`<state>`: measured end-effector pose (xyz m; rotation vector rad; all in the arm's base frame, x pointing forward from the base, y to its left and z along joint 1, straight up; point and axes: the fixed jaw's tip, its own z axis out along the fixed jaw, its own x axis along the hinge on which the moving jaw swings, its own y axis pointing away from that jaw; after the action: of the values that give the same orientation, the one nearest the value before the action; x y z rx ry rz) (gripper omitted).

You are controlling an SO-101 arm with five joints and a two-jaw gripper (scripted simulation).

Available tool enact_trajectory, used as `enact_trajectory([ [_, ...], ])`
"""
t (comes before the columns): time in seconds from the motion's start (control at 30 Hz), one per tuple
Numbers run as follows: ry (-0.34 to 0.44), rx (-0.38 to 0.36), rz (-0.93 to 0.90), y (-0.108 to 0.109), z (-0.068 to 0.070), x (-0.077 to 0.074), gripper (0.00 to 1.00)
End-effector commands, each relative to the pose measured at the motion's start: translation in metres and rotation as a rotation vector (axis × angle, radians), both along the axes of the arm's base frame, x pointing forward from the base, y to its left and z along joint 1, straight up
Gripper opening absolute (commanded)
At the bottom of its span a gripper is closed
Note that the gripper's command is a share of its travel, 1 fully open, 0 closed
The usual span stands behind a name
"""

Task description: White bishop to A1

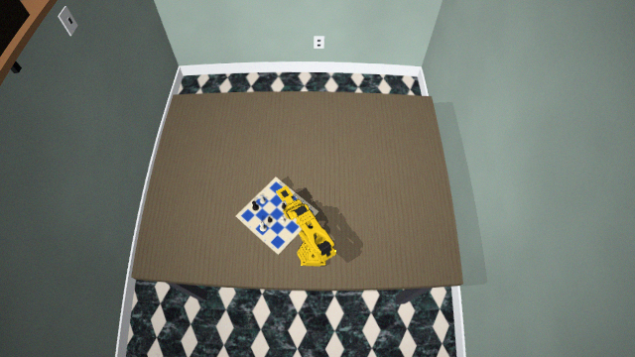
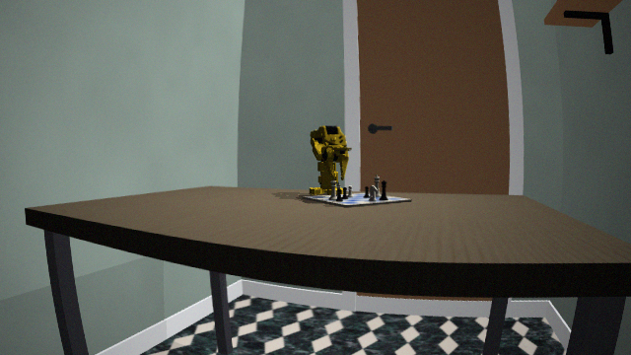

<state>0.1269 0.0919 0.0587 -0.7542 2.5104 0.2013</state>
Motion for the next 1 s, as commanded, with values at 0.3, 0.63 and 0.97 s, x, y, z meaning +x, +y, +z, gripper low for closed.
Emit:
enact_trajectory([
  [0.3,-0.002,0.007,0.003,0.002,-0.027,0.0,0.1],
  [0.63,-0.002,0.007,0.003,0.002,-0.034,0.0,0.1],
  [0.97,-0.002,0.007,0.003,0.001,-0.035,-0.001,0.1],
])
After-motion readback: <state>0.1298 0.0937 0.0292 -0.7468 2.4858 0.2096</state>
